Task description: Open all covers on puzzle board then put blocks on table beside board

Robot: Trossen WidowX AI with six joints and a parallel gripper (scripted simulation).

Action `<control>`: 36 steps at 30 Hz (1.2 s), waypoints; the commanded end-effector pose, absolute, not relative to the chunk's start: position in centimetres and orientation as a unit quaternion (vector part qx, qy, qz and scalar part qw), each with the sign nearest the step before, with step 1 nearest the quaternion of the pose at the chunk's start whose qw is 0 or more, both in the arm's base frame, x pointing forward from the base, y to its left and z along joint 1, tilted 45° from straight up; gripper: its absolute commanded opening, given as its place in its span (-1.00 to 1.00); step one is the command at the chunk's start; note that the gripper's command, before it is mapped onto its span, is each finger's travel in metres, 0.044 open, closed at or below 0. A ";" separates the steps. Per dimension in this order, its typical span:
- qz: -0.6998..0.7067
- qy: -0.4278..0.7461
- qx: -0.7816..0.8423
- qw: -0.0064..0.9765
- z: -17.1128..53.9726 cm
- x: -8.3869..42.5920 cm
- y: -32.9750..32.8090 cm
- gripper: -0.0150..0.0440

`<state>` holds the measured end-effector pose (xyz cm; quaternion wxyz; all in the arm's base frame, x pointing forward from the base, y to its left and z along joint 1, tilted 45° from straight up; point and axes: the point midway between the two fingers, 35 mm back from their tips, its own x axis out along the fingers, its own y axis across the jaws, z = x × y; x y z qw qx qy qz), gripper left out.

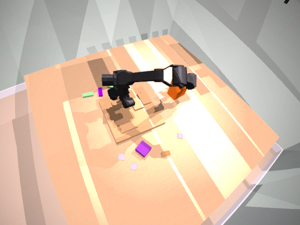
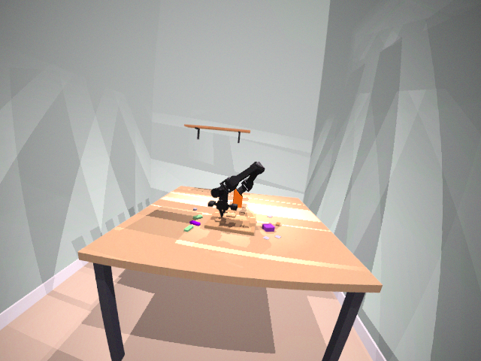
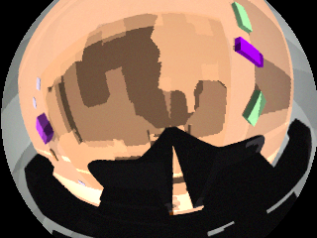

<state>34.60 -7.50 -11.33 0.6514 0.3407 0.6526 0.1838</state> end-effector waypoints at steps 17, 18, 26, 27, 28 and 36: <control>0.184 0.653 0.343 0.650 -11.6 36.6 -7.8 -0.49; 0.184 0.653 0.343 0.650 -11.6 36.7 -7.8 -0.49; 0.184 0.652 0.343 0.650 -11.7 37.5 -7.9 -0.49; 0.184 0.652 0.343 0.650 -11.7 37.6 -7.9 -0.49; 0.184 0.652 0.343 0.650 -11.7 37.7 -7.9 -0.49; 0.184 0.652 0.343 0.650 -11.6 38.2 -8.1 -0.49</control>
